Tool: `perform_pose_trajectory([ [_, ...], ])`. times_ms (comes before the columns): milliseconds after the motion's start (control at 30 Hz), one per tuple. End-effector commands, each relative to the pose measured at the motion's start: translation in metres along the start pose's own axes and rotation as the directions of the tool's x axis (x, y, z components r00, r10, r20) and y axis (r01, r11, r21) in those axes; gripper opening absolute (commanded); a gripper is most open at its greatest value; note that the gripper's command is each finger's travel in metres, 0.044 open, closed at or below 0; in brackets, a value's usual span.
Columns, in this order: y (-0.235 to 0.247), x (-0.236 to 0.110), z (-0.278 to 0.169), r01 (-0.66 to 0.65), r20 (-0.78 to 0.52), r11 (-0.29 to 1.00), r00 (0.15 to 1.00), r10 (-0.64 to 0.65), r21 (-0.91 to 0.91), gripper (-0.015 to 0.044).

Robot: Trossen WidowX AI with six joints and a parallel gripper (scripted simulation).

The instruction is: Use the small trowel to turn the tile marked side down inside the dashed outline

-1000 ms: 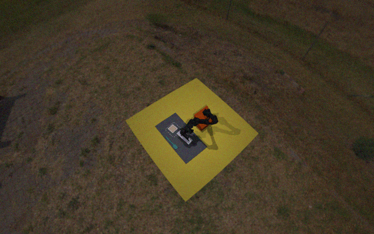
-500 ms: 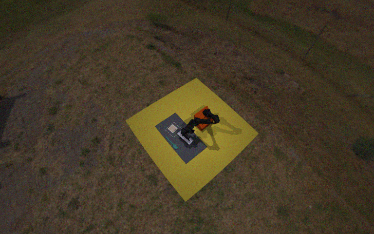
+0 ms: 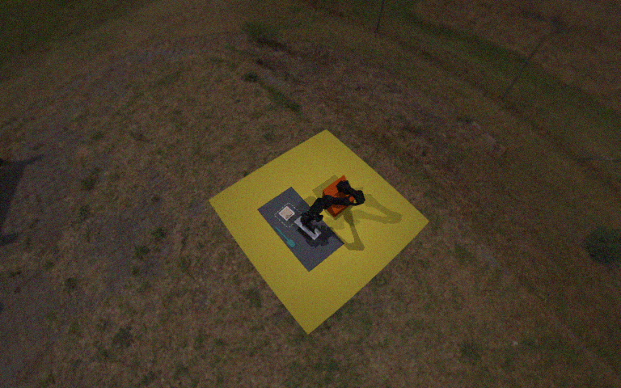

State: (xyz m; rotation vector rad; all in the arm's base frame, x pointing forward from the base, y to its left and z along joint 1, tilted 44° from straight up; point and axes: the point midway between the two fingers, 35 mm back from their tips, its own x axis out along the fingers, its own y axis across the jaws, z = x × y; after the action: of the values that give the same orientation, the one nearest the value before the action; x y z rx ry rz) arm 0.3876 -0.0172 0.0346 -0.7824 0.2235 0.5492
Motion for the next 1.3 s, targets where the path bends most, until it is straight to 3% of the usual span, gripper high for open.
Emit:
perform_pose_trajectory([
  [0, -0.003, -0.001, 0.001, 0.011, -0.003, 1.000, 1.000, -0.011, 0.000, 0.0000],
  [667, 0.000, 0.001, 0.001, 0.000, 0.004, 1.000, 1.000, 0.000, -0.003, 0.0000],
  [967, -0.015, 0.024, 0.042, 0.026, 0.228, 0.986, 0.974, 0.012, -0.164, 0.0000],
  [1267, -0.020, 0.041, 0.084, 0.090, 0.444, 0.938, 0.893, 0.072, -0.335, 0.0000],
])
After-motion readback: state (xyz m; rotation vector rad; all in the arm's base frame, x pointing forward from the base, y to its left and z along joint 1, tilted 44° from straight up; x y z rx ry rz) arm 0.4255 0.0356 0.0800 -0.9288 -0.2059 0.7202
